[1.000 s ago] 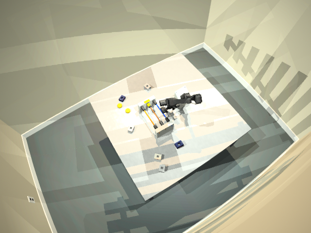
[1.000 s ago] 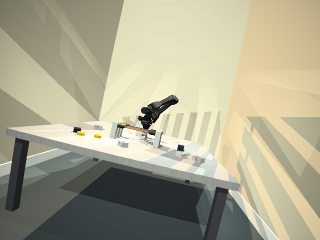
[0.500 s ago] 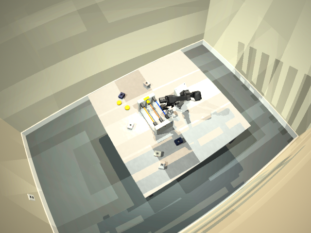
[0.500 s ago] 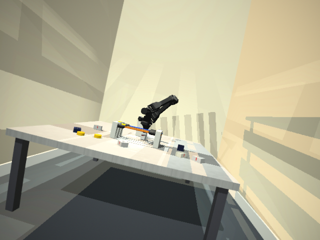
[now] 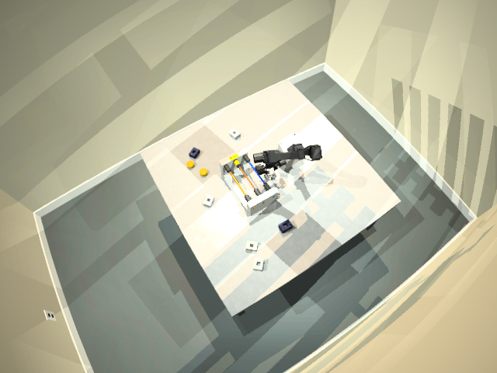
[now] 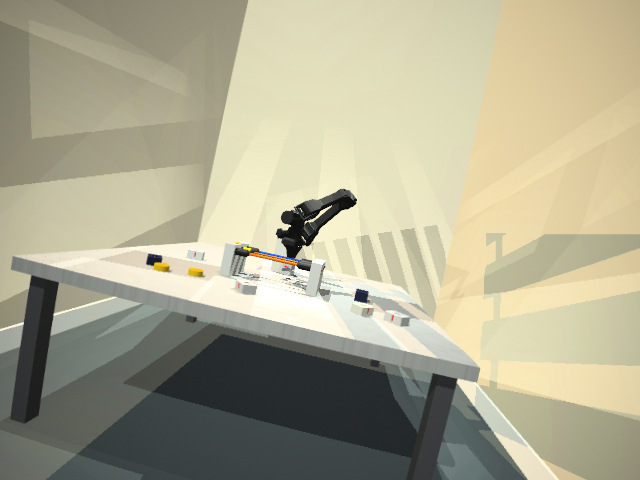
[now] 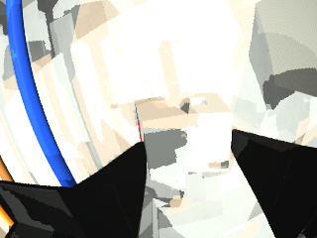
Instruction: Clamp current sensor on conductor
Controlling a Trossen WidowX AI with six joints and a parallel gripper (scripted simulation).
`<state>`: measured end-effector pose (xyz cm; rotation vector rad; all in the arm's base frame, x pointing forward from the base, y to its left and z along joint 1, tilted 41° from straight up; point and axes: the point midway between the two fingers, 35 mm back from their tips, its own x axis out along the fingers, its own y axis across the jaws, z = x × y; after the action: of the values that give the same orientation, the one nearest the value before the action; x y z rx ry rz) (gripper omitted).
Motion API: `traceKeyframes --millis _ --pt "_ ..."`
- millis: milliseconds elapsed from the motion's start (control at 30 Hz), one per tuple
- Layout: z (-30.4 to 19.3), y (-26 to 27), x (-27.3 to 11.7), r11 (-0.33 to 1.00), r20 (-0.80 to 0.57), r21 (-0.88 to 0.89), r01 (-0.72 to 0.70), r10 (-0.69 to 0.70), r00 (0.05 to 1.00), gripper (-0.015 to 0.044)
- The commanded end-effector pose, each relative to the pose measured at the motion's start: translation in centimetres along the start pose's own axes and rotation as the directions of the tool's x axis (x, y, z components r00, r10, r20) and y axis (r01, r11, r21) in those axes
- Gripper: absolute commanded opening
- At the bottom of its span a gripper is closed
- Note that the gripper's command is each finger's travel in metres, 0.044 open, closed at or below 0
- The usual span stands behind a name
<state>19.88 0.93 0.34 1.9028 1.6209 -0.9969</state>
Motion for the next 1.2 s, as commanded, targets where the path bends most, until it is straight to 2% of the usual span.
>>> traceKeyframes --millis 0,600,800,1167 --pt "0.2 0.5 -1.9 1.0 0.01 -0.007 -0.008 0.009 1.0 0.0" --pt "0.3 1.2 -10.4 1.0 0.0 0.0 -0.001 0.001 1.0 0.0" --pt "0.2 1.9 -11.0 1.0 -0.001 -0.006 -0.001 0.001 1.0 0.0" --pt "-0.3 6.8 -11.3 0.999 0.003 -0.045 -0.005 0.005 1.0 0.0"
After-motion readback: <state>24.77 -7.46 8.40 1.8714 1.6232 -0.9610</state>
